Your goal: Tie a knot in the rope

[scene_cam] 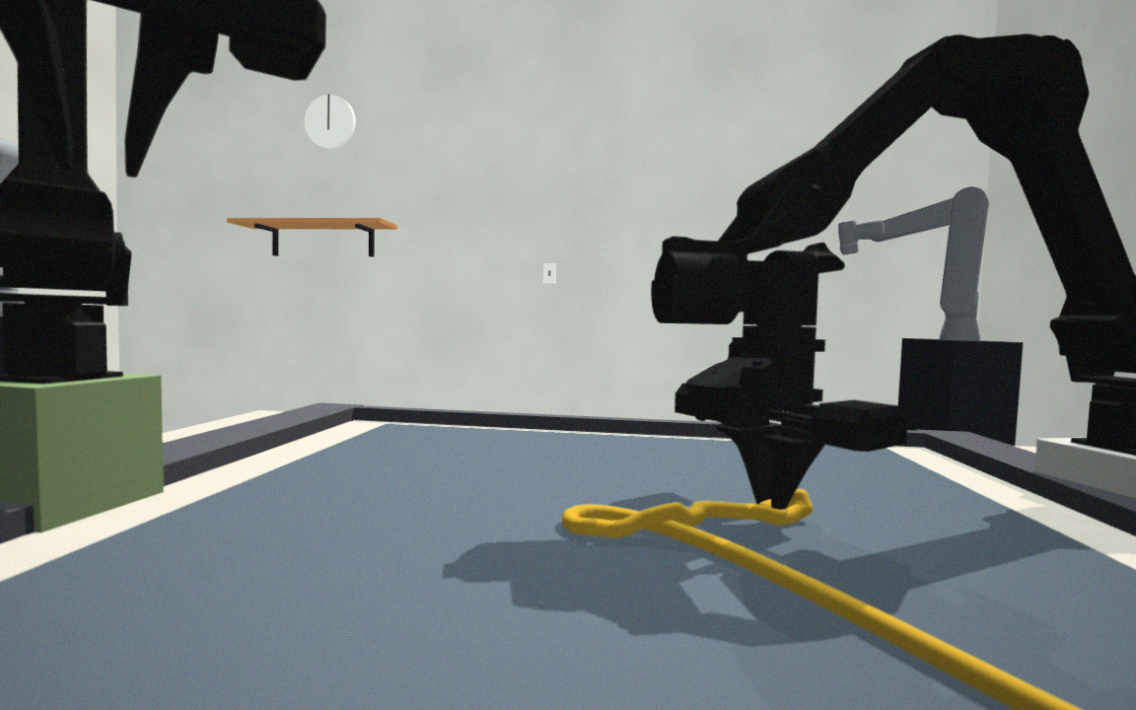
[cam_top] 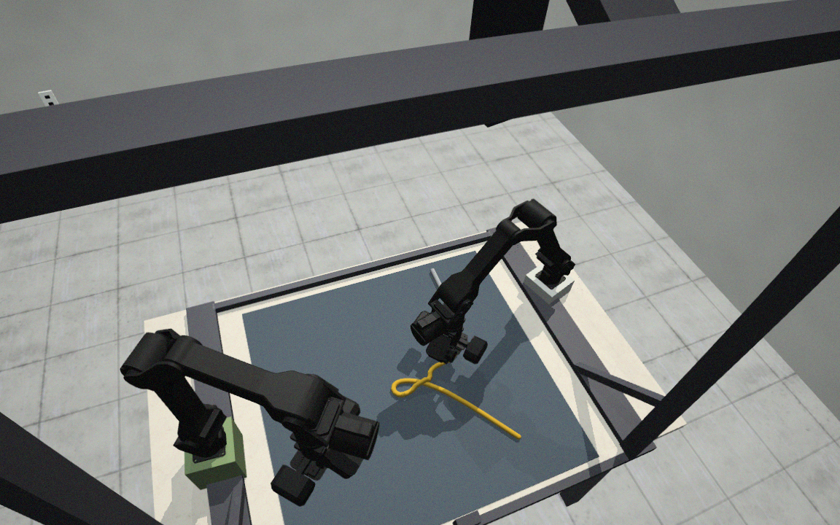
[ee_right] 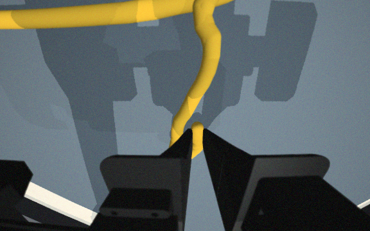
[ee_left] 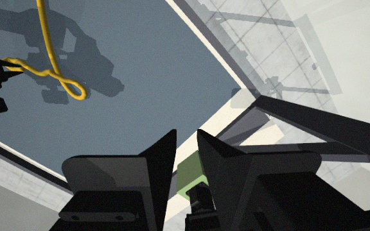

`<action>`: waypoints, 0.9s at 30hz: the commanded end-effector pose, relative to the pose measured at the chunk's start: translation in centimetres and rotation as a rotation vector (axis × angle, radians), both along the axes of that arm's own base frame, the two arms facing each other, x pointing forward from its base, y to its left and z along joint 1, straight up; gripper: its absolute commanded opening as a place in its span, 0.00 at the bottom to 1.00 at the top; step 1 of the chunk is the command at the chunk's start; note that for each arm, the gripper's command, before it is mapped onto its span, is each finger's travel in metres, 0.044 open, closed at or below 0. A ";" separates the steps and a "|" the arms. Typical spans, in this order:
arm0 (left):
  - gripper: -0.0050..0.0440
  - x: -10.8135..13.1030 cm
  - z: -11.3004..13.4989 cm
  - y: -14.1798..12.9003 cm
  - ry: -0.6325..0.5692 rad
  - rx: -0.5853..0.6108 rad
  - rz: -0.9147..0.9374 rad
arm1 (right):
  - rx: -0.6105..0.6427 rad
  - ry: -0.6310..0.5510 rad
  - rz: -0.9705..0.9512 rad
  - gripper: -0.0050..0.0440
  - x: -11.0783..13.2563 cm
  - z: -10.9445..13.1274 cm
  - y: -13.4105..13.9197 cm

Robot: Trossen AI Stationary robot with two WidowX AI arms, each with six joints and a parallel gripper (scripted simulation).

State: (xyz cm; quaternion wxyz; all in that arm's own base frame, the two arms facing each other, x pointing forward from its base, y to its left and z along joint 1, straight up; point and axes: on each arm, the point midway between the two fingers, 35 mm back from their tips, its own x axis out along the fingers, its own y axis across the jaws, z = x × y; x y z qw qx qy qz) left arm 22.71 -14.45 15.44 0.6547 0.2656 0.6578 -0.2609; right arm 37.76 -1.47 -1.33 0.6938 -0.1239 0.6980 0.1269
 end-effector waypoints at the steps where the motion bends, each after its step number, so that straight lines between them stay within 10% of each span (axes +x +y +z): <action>1: 0.31 0.0 0.5 0.0 -0.016 -0.006 0.002 | -0.002 -0.031 -0.226 0.17 1.7 0.9 -0.3; 11: 0.31 0.0 0.5 0.0 -0.016 -0.006 0.002 | 0.001 -0.031 -0.567 0.17 2.6 0.9 -0.5; 27: 0.31 0.0 0.5 0.0 -0.016 -0.006 0.002 | -0.002 -0.032 -0.268 0.17 2.6 0.9 -0.5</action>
